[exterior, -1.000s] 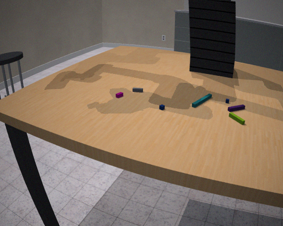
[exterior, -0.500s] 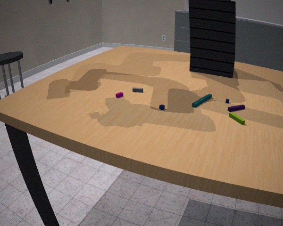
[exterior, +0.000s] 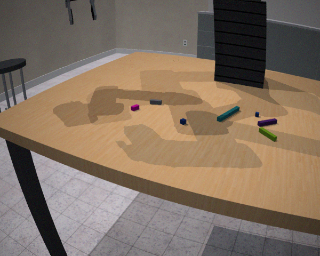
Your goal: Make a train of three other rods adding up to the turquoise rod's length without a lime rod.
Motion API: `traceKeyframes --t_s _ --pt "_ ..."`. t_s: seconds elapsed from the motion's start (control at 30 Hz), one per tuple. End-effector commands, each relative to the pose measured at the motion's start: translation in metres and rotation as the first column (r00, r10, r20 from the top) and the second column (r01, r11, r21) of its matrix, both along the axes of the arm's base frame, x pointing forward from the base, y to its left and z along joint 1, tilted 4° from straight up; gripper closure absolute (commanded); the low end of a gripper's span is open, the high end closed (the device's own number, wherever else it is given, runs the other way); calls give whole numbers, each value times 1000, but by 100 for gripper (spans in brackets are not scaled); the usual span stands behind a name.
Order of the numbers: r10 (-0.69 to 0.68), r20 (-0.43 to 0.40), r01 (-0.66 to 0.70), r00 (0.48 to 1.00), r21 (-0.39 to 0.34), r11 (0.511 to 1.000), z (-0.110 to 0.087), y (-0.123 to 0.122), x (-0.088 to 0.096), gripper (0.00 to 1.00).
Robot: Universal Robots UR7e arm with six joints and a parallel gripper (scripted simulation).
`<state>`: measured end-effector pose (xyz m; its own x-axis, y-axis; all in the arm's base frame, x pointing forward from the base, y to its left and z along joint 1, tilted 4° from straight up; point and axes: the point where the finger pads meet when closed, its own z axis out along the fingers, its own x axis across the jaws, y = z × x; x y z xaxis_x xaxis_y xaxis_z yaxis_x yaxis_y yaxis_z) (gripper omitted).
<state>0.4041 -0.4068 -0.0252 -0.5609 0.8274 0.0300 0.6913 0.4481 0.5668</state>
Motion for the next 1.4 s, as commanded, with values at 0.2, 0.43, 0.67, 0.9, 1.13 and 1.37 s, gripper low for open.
traceKeyframes --t_s 0.2,0.43,0.67,0.9,1.13,1.37 --pt "146 -117 -151 982 -33 988 -53 87 45 0" --pt "209 -168 -221 963 -52 974 -75 130 60 0" --pt "286 -235 -312 929 -83 947 -103 189 73 0" --pt "351 -296 -398 889 -118 910 -128 247 77 0" --pt "401 -348 -474 847 -156 866 -148 299 75 0" --pt "447 -401 -554 800 -206 807 -168 357 65 0"
